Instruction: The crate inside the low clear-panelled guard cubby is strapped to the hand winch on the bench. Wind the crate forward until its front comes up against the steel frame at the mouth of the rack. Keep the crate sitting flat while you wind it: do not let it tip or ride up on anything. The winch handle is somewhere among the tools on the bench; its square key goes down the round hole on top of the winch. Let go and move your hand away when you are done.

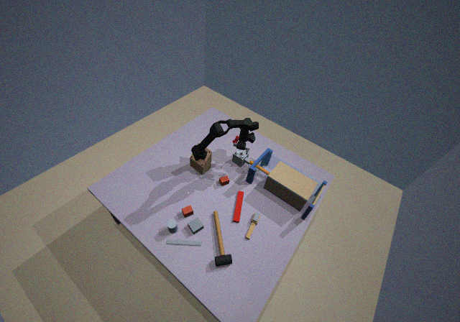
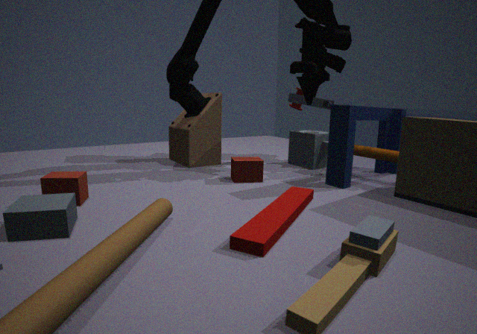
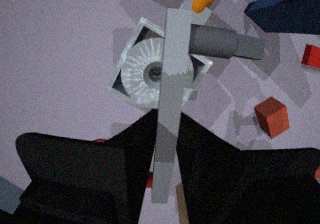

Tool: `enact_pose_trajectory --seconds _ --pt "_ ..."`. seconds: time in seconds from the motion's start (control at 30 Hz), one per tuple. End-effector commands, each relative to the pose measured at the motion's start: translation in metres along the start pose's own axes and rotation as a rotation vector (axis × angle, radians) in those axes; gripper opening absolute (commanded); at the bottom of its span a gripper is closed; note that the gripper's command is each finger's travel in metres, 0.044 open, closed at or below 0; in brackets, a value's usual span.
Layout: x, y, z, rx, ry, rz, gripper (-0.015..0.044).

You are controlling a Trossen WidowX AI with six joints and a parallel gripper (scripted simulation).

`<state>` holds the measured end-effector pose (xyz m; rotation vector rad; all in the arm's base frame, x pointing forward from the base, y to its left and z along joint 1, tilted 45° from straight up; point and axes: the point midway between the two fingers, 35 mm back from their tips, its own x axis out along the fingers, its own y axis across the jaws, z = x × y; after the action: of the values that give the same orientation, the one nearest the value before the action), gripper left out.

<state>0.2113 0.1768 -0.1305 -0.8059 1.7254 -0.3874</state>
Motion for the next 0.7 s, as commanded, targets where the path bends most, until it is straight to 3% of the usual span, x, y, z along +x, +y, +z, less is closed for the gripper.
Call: enact_pose_trajectory --seconds 0.0,0.17,0.67 --pt "-0.0022 0.0036 0.0016 0.026 -0.007 0.010 0.0000" --pt "0.0000 0.0003 0.0002 0.005 -0.001 0.025 0.0000" --pt "0.0003 -0.0001 0.0006 0.004 -0.008 0.298 0.0000"
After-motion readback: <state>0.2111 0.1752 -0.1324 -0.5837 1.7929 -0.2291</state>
